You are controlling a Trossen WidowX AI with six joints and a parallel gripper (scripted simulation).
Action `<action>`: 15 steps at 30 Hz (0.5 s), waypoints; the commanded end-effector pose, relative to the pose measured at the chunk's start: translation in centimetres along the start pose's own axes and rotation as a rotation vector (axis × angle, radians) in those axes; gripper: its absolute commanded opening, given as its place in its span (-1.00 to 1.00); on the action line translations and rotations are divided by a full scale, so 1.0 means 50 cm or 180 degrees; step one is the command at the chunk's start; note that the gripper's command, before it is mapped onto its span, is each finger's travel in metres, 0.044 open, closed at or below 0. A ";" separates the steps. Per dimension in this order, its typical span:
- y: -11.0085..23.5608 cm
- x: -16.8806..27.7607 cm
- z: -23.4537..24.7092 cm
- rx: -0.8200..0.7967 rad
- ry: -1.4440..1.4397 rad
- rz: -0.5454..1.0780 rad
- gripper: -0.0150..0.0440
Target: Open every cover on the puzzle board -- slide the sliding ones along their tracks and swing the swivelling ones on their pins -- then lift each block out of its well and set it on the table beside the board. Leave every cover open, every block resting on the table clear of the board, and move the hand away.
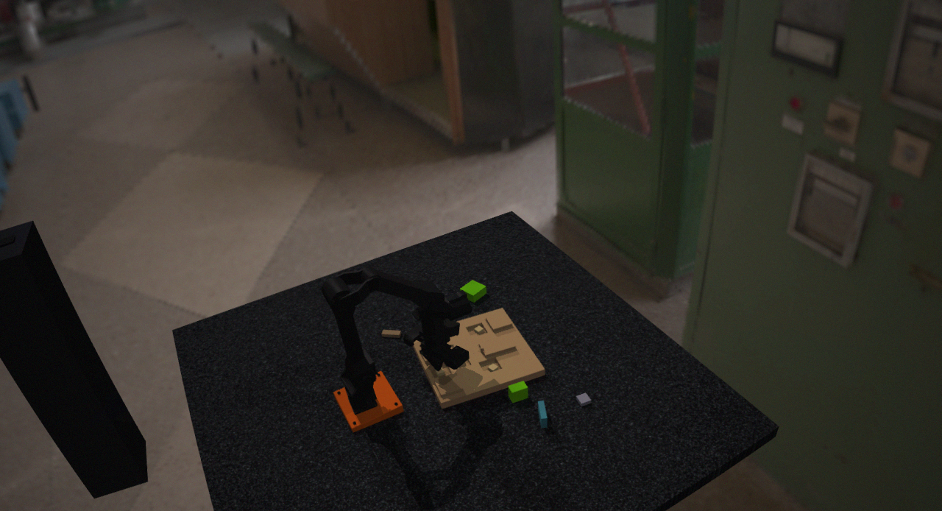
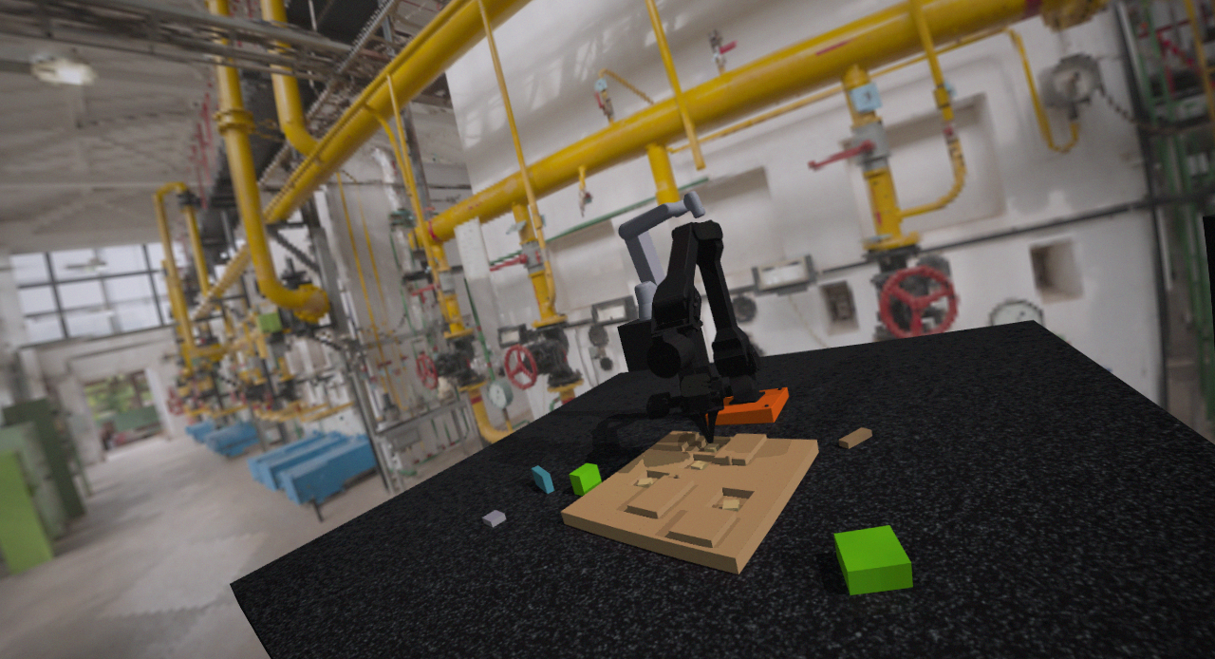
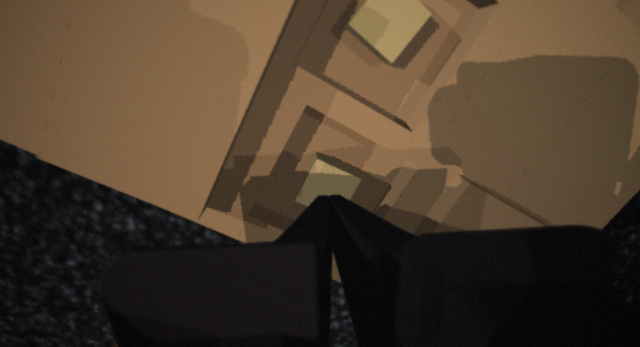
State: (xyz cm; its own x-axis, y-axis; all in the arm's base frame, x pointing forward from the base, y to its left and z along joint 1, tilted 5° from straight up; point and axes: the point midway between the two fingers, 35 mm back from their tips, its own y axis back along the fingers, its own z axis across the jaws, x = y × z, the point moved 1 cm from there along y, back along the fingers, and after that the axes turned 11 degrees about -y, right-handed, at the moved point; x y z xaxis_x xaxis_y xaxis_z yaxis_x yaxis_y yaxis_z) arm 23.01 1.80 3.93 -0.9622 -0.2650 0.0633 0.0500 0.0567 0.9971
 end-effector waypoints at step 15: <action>0.113 -0.005 0.001 -0.0002 -0.0722 -0.0055 0.00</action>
State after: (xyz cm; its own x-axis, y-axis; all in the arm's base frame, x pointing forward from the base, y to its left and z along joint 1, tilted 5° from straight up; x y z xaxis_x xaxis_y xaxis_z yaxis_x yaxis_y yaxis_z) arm 23.39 2.11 8.30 -0.9951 -0.0839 0.0518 0.0471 0.0568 0.9973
